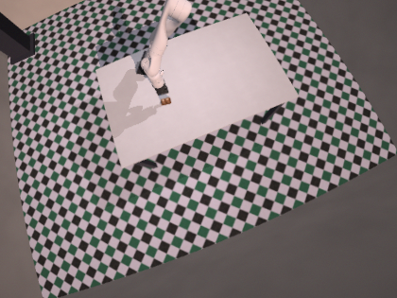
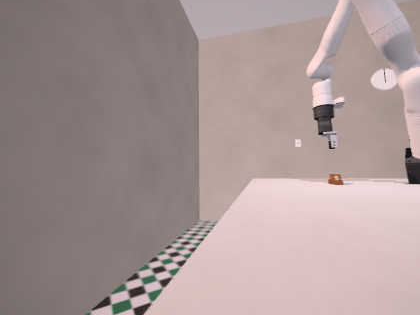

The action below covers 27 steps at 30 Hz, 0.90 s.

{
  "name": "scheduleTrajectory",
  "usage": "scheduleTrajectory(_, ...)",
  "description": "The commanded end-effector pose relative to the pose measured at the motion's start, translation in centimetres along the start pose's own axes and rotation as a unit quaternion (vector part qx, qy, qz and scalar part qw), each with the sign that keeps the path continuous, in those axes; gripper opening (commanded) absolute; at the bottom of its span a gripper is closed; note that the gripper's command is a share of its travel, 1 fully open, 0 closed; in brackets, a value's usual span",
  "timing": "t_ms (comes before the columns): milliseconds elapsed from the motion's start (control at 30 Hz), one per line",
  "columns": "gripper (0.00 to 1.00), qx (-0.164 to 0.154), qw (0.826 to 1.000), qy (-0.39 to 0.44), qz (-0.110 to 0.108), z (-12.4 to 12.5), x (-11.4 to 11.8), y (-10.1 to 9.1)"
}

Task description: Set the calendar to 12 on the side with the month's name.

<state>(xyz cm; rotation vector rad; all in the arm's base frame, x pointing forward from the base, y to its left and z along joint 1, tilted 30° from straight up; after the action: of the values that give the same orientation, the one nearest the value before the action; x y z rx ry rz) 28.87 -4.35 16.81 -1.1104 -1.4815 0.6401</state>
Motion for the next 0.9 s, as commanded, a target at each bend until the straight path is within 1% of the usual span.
scheduleTrajectory(0, 1.0, -0.001, 1.0, 0.0, 0.0, -0.03, -0.02, -0.04)
scheduleTrajectory(500, 1.0, -0.001, 1.0, -0.018, 0.0, 0.0, -0.05, 0.1)
scheduleTrajectory(667, 1.0, -0.001, 0.999, -0.047, 0.0, 0.05, -0.1, 0.31)
scheduleTrajectory(867, 1.0, -0.001, 0.995, -0.102, 0.0, 0.12, -0.2, 0.71)
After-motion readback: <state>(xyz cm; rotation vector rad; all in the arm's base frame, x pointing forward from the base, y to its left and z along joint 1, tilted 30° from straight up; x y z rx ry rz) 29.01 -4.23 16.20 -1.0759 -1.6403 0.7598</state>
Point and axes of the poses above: the point where the finger pads meet when closed, its own y axis out along the fingers, its own x axis across the jaws, z = x × y, the point moved 3 cm from there along -y, back along the fingers, and after that the axes turned 2 degrees about -y, right-handed, at the moved point
